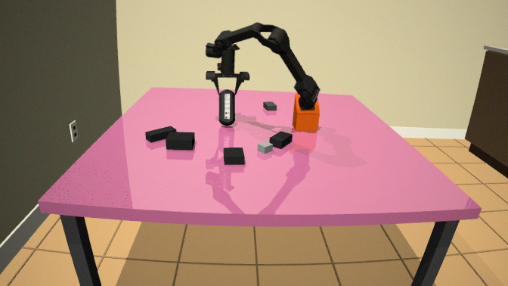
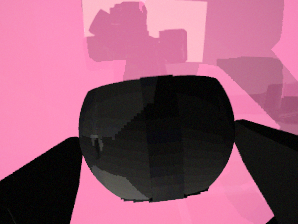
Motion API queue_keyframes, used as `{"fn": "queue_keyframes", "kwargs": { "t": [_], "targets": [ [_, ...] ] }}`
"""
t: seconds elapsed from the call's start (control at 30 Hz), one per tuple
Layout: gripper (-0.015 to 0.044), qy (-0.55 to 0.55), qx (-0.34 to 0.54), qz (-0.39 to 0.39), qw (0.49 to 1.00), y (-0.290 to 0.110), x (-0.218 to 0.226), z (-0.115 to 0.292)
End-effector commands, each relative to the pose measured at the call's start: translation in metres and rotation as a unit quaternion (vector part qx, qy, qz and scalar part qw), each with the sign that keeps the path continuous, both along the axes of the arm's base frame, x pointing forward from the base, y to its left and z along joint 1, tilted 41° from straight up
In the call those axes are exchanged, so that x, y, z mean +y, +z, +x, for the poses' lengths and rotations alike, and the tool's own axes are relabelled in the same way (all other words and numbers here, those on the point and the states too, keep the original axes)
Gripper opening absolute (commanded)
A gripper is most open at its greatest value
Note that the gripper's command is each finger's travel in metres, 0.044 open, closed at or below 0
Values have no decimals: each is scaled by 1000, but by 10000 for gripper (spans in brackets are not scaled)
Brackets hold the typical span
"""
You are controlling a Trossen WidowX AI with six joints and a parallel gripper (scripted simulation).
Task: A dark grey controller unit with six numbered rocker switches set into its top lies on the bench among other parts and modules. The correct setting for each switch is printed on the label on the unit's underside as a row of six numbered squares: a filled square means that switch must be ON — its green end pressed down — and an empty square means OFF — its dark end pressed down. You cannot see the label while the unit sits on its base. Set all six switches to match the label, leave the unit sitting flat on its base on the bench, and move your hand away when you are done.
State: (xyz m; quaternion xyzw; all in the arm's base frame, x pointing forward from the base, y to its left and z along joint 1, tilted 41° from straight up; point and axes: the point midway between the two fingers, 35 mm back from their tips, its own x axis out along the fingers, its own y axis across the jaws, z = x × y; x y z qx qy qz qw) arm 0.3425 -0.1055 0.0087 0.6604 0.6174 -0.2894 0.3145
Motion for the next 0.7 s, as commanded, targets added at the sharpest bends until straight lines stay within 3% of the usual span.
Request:
{"fn": "queue_keyframes", "kwargs": {
  "t": [0.0, 0.67],
  "targets": [
    [335, -1, 0, 6, 1000, 6, 5, 0],
    [335, -1, 0, 6, 1000, 18, 15, 0]
  ]
}}
